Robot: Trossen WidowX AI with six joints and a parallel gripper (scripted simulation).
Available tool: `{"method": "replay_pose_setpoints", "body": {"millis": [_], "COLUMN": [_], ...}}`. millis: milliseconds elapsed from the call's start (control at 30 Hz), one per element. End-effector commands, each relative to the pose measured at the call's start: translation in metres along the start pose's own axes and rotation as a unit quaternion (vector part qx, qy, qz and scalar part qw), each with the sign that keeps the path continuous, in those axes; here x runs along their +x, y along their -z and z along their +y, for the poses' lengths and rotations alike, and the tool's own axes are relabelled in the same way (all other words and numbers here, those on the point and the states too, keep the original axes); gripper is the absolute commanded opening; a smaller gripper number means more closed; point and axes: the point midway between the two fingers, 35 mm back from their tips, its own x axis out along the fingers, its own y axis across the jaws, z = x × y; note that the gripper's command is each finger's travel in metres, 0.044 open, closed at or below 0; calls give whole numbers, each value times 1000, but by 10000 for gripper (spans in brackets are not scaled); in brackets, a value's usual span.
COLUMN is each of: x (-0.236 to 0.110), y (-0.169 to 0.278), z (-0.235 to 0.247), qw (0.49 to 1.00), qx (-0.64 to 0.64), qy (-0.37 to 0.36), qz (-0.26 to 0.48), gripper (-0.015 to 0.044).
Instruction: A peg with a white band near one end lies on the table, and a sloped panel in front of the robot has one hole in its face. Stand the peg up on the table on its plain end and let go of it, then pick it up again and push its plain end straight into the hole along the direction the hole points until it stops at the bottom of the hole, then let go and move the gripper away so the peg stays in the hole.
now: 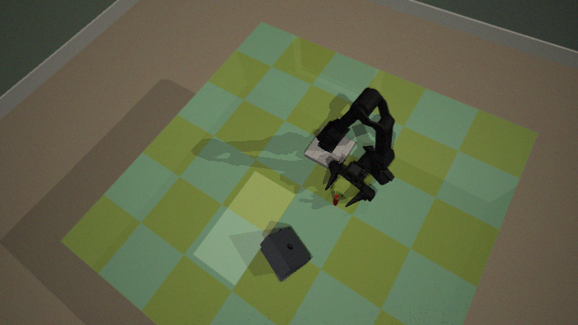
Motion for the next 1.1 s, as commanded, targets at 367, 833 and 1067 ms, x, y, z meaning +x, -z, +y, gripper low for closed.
{"method": "replay_pose_setpoints", "body": {"millis": [367,833,1067], "x": [-18,-8,1], "y": [-157,-148,-132], "z": [6,-9,-23], "qw": [1000,996,979], "qx": [9,-21,-52], "qy": [-3,63,132], "qz": [2,60,148], "gripper": [440,440,440]}}
